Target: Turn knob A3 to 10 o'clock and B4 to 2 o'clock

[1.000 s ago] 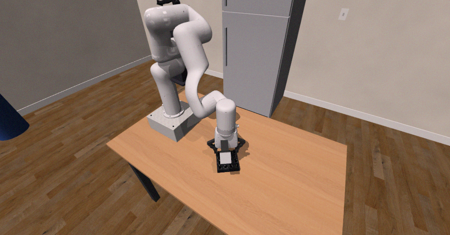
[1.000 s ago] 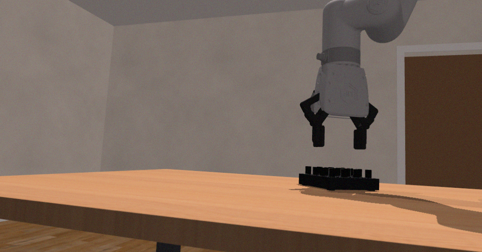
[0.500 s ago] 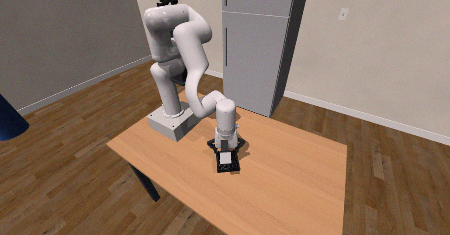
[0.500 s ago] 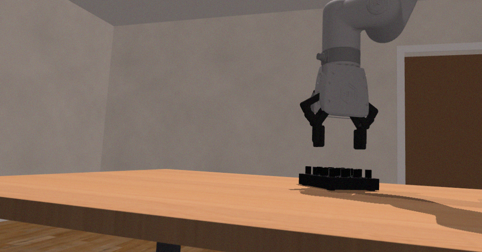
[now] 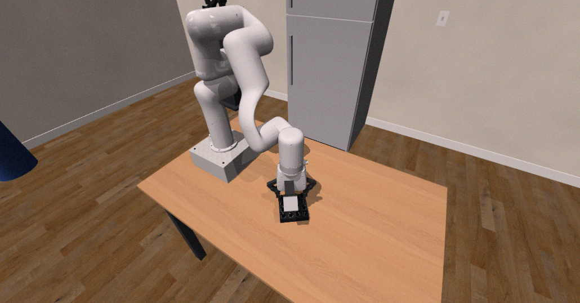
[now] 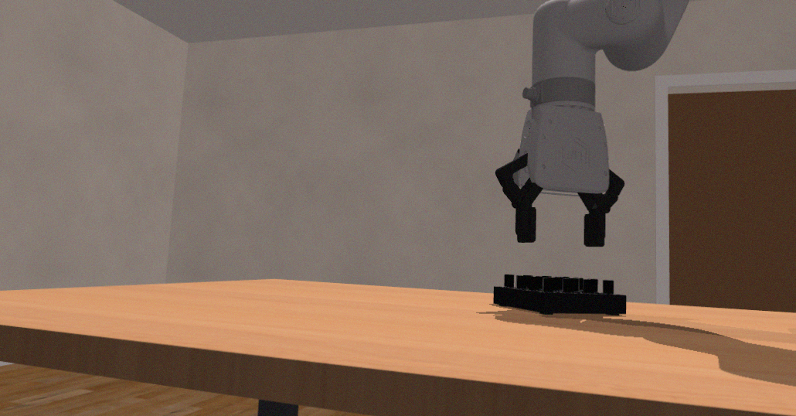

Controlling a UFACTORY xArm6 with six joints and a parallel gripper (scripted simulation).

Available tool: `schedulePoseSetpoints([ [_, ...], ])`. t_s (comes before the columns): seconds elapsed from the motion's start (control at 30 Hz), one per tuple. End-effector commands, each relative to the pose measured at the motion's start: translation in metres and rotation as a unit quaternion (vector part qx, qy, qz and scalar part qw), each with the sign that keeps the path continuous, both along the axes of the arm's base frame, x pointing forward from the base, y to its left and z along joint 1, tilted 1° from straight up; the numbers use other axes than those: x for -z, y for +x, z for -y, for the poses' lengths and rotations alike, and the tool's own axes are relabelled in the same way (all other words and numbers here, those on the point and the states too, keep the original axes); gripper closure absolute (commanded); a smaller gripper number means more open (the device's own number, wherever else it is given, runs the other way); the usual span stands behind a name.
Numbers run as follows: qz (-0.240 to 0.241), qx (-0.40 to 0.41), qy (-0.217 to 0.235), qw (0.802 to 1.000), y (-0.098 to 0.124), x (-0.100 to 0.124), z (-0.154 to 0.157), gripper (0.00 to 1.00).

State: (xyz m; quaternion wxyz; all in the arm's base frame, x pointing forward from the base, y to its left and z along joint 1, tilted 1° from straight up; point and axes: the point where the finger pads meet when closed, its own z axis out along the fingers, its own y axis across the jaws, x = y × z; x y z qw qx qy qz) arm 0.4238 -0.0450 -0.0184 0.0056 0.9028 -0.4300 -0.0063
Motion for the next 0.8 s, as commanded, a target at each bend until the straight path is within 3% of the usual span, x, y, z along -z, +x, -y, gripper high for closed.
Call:
schedulePoseSetpoints([
  [0.0, 0.002, 0.0, 0.0, 1.0, 0.0016, -0.0013, 0.0002, 0.0],
  [0.77, 0.002, 0.0, -0.001, 1.0, -0.0033, -0.0013, -0.0052, 0.0],
])
